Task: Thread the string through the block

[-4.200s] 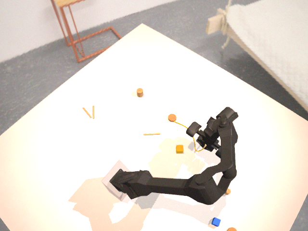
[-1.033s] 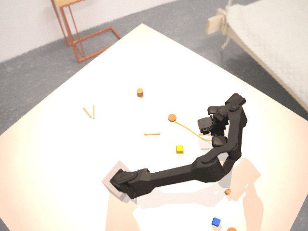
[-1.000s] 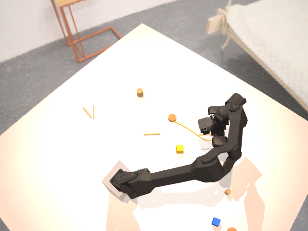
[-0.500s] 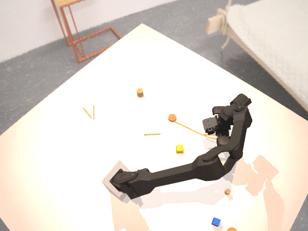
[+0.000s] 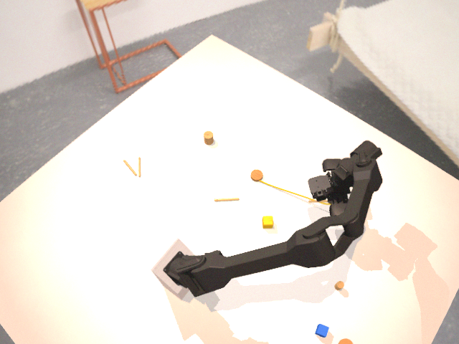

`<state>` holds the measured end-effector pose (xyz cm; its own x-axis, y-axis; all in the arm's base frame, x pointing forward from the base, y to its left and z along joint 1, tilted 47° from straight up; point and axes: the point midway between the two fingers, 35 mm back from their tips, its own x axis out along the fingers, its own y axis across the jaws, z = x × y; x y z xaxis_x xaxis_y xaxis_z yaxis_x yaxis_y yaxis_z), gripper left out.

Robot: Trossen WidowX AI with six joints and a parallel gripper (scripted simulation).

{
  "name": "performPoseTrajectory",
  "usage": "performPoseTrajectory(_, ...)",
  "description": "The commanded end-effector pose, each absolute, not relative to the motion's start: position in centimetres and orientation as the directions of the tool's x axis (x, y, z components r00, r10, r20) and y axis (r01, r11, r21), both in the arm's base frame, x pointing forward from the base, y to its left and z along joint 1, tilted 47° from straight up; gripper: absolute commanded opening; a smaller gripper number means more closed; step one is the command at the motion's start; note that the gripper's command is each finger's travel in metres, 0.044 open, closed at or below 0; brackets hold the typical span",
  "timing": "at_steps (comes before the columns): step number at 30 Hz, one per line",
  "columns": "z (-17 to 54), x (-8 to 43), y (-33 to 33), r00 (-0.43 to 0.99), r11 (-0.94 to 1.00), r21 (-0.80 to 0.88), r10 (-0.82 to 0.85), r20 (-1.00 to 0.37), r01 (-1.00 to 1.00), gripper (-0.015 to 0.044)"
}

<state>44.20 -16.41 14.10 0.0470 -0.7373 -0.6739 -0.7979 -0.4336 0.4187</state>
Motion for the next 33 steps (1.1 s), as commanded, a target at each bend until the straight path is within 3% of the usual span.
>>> performPoseTrajectory(1,14.1,44.3,-16.5,0.048,-0.438,0.423,-0.738,-0.674,-0.793,0.0000)
performPoseTrajectory(33,12.7,42.0,-18.7,0.046,-0.438,0.424,-0.737,-0.674,-0.793,0.0000)
